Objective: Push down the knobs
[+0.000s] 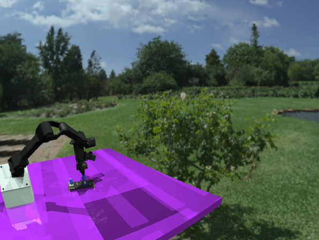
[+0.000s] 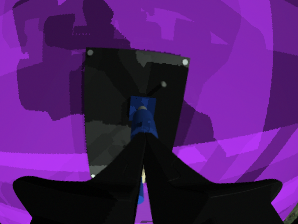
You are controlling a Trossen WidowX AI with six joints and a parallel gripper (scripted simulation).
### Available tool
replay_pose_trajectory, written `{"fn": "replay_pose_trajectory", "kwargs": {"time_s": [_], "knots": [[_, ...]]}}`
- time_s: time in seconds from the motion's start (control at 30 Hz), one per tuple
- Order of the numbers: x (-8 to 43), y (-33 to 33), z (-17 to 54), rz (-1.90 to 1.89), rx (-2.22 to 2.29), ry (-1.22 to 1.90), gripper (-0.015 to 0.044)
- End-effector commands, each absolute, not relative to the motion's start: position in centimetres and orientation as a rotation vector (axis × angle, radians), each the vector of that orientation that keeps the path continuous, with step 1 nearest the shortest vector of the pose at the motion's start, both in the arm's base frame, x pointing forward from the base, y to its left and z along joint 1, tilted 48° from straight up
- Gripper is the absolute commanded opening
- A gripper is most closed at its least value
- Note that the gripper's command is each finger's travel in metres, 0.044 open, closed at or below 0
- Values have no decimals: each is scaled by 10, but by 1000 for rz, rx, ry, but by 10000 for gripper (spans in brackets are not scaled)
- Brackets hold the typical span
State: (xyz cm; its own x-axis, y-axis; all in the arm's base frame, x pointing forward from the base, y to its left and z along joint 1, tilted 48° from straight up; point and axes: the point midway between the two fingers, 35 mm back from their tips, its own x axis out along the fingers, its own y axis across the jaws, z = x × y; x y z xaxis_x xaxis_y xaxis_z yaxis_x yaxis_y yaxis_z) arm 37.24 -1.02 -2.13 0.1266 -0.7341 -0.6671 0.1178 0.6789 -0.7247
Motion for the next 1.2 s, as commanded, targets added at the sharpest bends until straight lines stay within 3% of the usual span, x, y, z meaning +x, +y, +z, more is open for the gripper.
{"fn": "replay_pose_trajectory", "kwargs": {"time_s": [0.0,1.17], "knots": [[376,-24,-30,-697,-556,1314,0],[376,-29,-35,-697,-557,1314,0]]}}
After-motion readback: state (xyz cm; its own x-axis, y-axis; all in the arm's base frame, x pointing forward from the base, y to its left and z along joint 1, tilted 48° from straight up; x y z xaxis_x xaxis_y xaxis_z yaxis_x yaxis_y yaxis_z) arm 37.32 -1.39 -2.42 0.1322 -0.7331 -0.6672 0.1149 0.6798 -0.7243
